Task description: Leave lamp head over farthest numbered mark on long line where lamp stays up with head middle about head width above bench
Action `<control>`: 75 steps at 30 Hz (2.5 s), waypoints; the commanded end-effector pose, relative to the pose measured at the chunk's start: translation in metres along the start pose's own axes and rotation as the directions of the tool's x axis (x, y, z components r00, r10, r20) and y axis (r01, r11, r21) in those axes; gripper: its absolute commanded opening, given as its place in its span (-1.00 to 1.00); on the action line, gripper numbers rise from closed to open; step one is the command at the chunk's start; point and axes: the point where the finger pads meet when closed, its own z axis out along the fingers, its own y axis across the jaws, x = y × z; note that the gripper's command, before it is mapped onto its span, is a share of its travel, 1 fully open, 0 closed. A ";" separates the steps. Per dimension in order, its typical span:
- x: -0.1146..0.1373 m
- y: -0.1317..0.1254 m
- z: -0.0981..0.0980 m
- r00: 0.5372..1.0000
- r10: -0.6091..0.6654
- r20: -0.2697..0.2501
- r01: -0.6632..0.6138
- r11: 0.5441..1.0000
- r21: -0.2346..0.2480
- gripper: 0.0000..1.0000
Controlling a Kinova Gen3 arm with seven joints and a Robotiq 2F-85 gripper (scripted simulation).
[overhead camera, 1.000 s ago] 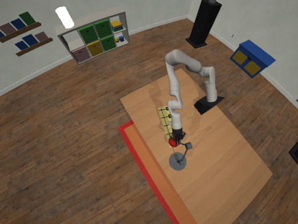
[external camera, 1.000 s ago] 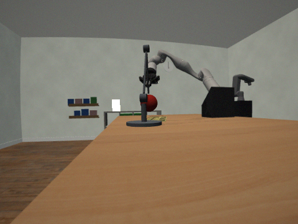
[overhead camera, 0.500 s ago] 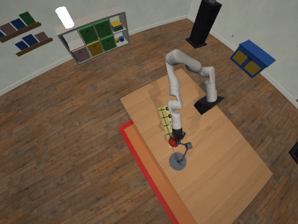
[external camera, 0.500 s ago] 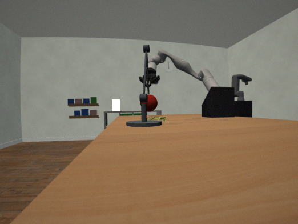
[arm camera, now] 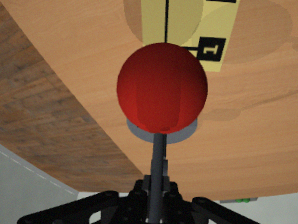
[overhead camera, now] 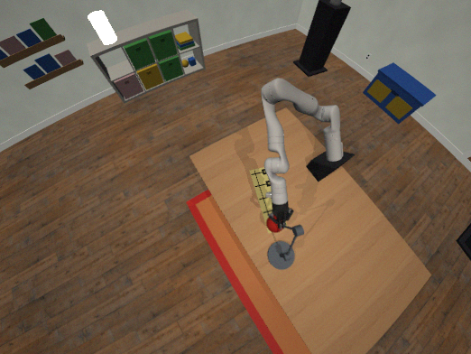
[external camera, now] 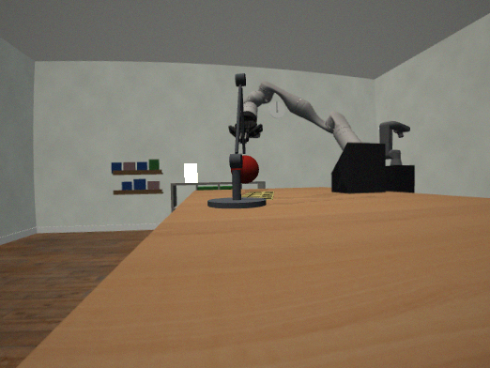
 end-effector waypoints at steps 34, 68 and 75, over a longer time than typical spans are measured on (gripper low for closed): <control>-0.001 0.000 0.000 1.000 -0.001 0.001 0.001 1.000 0.000 1.00; -0.001 0.000 0.000 1.000 -0.001 0.001 0.001 1.000 0.000 1.00; -0.001 0.000 0.000 1.000 -0.001 0.001 0.001 1.000 0.000 1.00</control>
